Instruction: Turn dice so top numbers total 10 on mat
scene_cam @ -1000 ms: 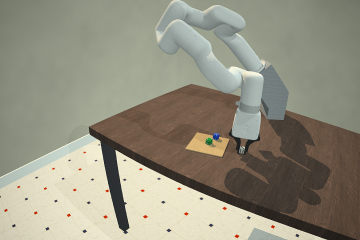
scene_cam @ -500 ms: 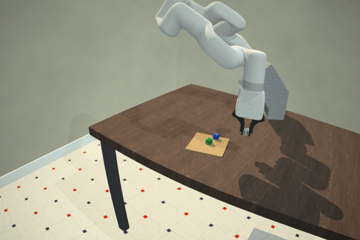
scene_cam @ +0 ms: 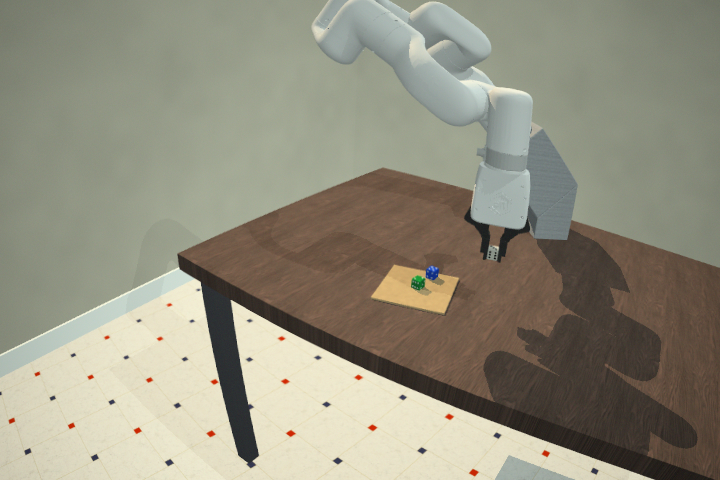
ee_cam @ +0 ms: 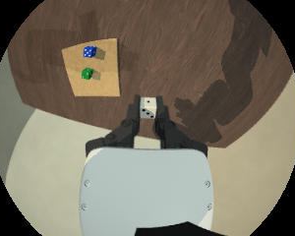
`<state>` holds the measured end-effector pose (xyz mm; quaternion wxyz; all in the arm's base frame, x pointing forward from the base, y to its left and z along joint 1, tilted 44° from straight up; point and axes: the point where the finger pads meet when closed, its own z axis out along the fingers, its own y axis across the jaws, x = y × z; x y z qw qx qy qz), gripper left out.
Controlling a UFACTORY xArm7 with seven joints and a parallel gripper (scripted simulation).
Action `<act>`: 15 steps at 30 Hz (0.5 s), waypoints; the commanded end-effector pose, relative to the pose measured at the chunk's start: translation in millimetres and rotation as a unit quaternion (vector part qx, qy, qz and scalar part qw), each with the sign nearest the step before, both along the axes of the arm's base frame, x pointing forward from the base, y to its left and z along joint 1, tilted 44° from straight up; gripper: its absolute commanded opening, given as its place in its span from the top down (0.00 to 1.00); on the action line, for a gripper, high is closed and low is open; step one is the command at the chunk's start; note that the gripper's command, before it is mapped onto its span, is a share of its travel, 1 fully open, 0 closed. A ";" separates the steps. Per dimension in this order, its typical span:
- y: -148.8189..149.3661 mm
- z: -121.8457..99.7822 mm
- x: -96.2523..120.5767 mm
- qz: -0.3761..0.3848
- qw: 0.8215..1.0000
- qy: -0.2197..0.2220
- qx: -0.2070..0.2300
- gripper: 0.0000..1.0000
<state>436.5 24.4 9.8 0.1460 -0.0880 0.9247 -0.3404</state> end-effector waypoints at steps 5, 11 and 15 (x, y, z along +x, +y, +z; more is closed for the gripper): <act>-37.9 42.0 20.9 -0.052 0.998 -0.039 0.025 0.85; -93.3 102.1 38.8 -0.118 0.987 -0.099 0.055 0.85; -101.4 111.3 40.4 -0.127 0.984 -0.108 0.059 0.85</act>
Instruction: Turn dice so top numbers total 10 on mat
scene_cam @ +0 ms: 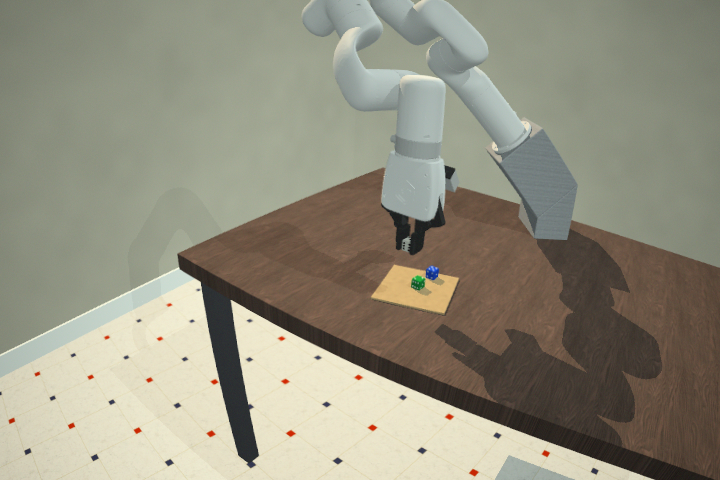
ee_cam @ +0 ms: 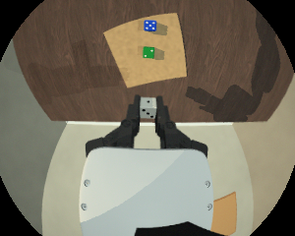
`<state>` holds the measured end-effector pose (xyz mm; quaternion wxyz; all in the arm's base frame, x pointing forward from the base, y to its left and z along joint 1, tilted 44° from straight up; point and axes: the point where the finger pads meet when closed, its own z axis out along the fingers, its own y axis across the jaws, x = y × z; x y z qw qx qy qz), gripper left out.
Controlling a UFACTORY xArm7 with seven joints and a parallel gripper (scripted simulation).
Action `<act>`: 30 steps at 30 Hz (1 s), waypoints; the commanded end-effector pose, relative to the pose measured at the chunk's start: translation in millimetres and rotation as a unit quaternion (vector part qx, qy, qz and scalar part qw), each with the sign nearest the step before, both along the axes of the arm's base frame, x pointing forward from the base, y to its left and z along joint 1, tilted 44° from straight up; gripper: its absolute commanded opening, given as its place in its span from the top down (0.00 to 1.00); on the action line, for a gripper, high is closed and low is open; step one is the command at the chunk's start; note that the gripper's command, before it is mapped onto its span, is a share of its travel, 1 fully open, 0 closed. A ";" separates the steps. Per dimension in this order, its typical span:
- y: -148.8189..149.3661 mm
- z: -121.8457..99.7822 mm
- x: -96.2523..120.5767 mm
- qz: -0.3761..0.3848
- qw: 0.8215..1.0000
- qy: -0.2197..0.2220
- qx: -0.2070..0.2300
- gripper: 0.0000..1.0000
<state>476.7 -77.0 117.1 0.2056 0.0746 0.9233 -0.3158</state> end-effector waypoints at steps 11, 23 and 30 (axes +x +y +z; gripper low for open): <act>-0.1 4.0 0.2 0.001 1.000 -0.001 0.008 0.85; -11.0 -9.2 6.4 0.000 1.000 -0.001 0.008 0.85; -30.1 -32.2 17.1 0.000 1.000 -0.001 0.008 0.85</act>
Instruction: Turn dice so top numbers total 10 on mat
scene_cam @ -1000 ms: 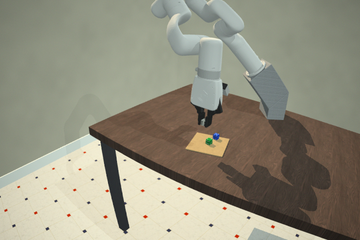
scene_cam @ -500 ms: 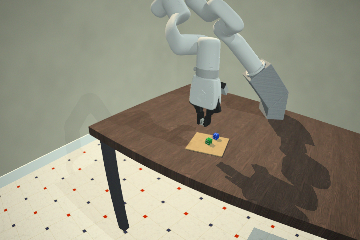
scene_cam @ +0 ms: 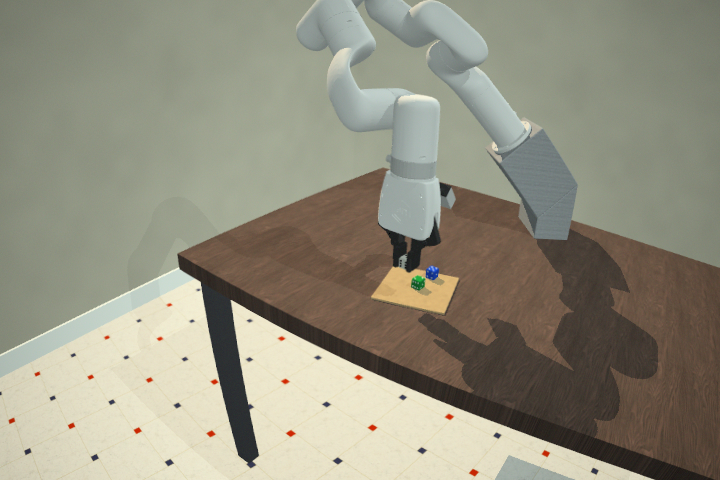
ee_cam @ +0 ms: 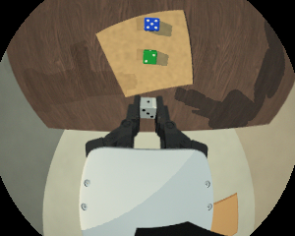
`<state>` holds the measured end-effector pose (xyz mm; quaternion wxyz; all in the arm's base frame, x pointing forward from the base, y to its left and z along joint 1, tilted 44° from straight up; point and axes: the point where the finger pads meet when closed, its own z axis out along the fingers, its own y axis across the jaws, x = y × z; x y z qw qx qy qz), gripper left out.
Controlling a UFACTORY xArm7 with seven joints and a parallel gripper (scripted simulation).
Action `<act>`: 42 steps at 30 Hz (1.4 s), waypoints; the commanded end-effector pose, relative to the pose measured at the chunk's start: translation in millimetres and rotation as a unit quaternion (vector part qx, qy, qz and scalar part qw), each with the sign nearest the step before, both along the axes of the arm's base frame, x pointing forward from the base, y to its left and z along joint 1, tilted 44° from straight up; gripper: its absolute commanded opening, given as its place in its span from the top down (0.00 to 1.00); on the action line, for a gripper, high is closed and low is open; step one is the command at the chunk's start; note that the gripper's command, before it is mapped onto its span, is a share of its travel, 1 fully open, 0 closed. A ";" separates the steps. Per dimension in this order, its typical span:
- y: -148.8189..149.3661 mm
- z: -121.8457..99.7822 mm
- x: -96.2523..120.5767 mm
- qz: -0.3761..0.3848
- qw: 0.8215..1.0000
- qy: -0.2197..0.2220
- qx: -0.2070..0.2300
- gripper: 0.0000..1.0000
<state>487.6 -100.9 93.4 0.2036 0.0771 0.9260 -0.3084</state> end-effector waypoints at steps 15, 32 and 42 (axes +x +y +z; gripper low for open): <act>-33.1 -40.8 21.4 0.002 1.000 -0.002 0.000 0.85; -33.8 -41.6 21.8 0.002 1.000 -0.002 0.000 0.85; -33.8 -41.6 21.8 0.002 1.000 -0.002 0.000 0.85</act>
